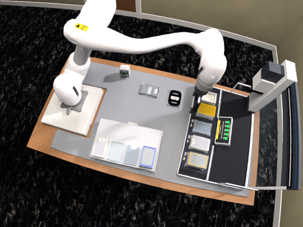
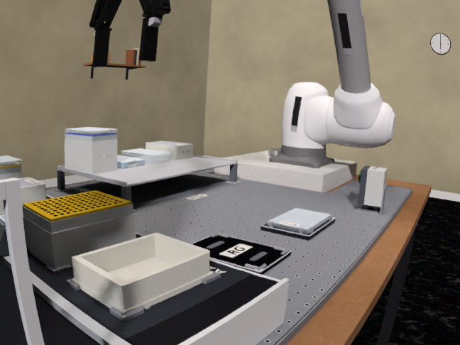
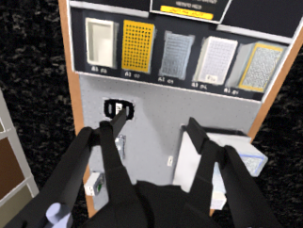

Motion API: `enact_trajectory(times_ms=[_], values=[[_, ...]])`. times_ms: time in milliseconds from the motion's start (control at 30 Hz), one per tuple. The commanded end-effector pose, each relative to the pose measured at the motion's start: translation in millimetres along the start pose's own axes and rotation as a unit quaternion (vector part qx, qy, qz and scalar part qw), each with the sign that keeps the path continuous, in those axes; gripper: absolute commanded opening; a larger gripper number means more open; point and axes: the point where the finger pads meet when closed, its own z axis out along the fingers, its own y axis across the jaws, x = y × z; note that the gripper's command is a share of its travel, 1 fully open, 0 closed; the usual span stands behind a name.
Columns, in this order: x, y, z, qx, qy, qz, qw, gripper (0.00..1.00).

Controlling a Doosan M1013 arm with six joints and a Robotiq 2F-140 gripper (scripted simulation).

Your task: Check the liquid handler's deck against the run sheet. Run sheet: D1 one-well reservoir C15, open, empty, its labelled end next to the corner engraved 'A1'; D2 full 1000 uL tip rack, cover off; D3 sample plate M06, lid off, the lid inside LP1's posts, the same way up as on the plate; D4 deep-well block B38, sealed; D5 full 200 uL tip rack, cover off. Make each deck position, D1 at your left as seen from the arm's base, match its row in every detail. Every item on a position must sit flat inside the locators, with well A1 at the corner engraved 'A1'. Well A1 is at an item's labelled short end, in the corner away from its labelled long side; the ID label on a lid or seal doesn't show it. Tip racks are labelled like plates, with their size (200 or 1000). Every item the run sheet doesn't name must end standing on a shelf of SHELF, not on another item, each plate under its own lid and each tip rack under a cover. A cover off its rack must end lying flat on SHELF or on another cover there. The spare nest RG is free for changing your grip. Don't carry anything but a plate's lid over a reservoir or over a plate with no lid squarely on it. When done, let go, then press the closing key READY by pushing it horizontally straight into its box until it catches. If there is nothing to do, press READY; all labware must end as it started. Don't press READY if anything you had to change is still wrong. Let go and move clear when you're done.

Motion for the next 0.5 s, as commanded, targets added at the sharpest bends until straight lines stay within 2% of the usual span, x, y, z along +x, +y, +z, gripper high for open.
enact_trajectory(times_ms=[0, 300, 433, 467], values=[[-10, 14, -1.3, 0.0, 0.001, 0.0, 1.0, 0.79], [-29, 43, -1.3, 0.0, 0.001, 0.0, 1.0, 0.79], [-30, 44, -1.3, 0.0, 0.001, 0.0, 1.0, 0.79], [-30, 44, -4.7, 0.0, 0.001, 0.01, 1.0, 0.66]])
